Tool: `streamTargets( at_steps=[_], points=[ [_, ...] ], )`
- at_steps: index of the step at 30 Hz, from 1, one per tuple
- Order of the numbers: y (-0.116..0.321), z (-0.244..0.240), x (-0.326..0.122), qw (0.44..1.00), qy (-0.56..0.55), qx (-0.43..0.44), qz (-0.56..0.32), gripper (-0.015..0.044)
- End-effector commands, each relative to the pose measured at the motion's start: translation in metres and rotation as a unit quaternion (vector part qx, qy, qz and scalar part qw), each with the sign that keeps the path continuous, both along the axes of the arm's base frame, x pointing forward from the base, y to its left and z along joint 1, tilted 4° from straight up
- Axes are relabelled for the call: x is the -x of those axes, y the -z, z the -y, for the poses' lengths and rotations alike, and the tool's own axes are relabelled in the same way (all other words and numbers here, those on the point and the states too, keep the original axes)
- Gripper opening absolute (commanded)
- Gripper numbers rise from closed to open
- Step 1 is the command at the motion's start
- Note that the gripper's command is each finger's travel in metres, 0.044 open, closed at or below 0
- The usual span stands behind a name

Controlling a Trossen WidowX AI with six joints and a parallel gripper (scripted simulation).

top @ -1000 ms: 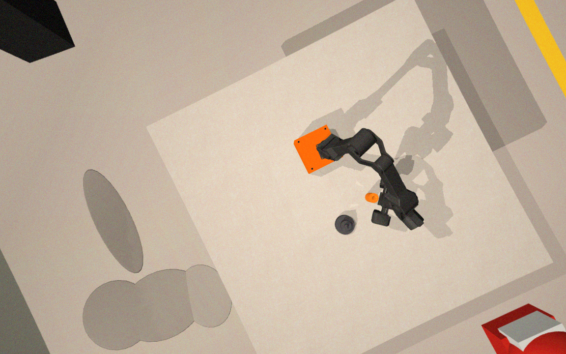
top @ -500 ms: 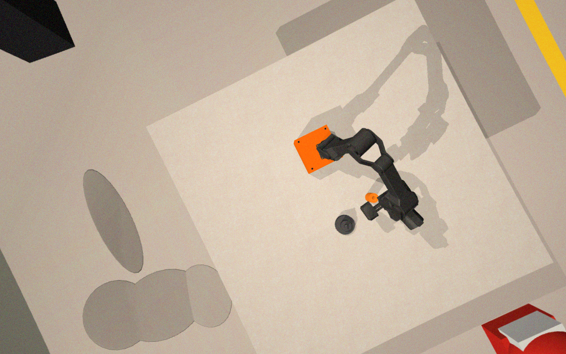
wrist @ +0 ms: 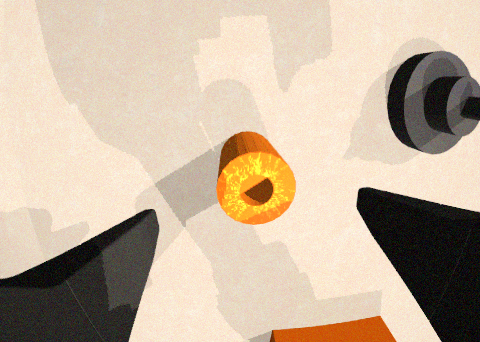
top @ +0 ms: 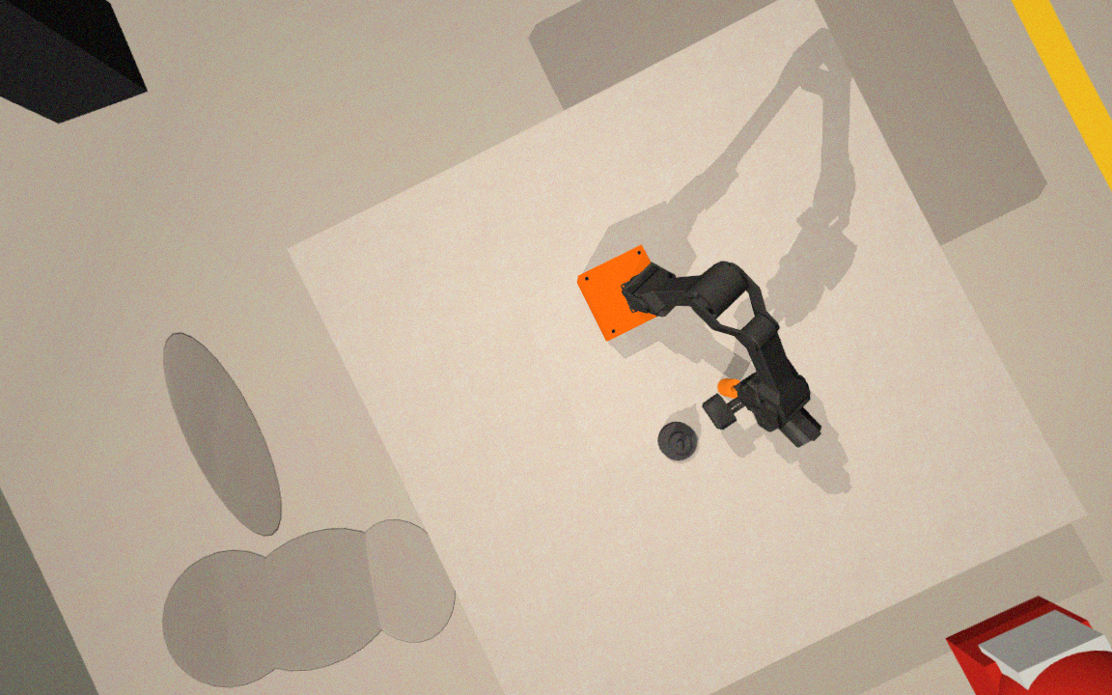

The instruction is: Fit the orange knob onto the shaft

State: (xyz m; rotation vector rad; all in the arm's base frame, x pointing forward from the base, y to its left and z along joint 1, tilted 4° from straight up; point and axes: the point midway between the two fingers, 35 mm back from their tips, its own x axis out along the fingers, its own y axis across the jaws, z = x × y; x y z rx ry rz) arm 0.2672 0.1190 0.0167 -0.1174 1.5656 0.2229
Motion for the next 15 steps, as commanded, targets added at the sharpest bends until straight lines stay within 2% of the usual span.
streamTargets(
  at_steps=[1, 15],
  points=[
    [0.006, 0.0, 0.0, 1.0, 0.002, 0.003, -0.001, 0.044],
    [0.028, -0.002, -0.001, 1.0, 0.002, 0.003, -0.001, 0.044]
  ],
)
